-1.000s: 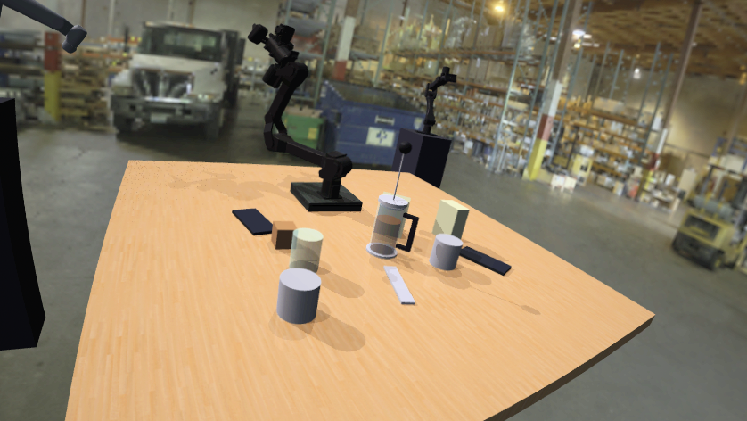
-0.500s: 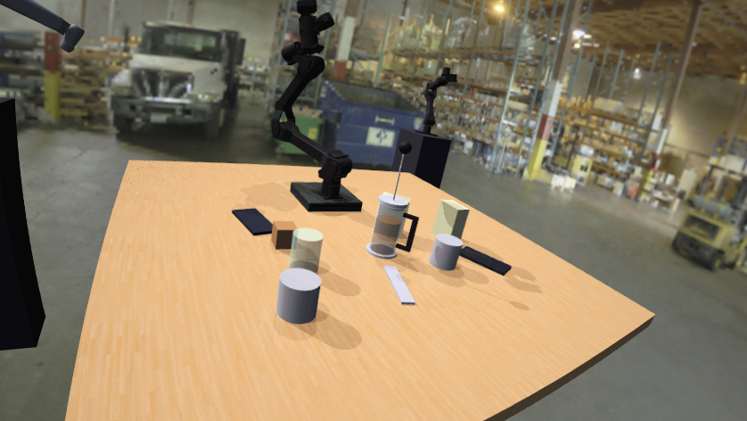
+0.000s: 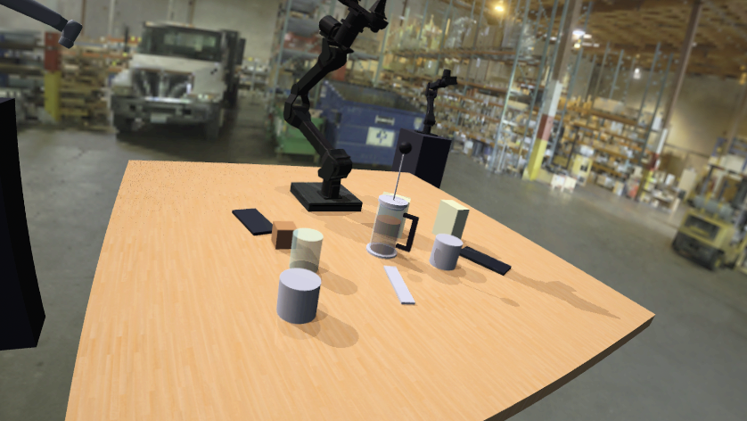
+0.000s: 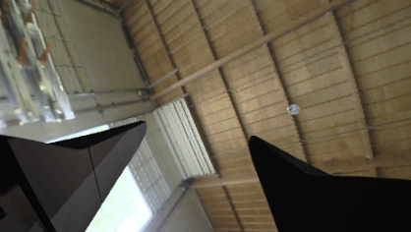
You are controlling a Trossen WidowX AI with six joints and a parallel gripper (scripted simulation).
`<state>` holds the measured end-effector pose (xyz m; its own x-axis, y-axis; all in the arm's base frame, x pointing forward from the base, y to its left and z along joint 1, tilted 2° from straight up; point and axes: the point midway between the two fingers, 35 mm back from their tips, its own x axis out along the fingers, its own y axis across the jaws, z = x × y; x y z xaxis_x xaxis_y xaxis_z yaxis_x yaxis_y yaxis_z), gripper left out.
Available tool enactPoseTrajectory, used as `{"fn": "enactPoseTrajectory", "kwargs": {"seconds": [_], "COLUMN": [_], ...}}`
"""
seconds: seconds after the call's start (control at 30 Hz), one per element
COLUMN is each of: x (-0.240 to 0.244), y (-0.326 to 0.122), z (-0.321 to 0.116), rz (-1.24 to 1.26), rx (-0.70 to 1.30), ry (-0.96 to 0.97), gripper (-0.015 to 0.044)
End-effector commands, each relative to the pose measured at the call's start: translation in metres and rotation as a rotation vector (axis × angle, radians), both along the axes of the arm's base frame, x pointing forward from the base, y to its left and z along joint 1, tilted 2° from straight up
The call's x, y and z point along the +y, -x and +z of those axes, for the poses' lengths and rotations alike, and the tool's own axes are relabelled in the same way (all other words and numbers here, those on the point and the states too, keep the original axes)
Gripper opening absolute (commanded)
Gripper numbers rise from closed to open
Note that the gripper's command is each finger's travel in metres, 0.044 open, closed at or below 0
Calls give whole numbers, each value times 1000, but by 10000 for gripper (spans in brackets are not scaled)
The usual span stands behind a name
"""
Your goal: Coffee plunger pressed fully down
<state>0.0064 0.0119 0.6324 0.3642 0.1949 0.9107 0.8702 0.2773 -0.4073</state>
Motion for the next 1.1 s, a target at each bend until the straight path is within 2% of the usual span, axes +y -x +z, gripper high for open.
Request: {"fn": "enactPoseTrajectory", "kwargs": {"seconds": [0.0,0.27,0.43,0.6,0.77,0.9,1.07], "x": [17,30,25,12,-3,-4,-5], "y": [-67,-177,-225,-251,-256,-256,-255], "z": [-20,-93,-156,-223,-278,-289,-325], "rz": [154,374,426,400,311,306,305], "rx": [284,843,1153,1394,1522,1525,1523], "ry": [-53,-350,-650,-1027,-1388,-1403,-1404], "gripper": [440,440,440,440,440,440,440]}}
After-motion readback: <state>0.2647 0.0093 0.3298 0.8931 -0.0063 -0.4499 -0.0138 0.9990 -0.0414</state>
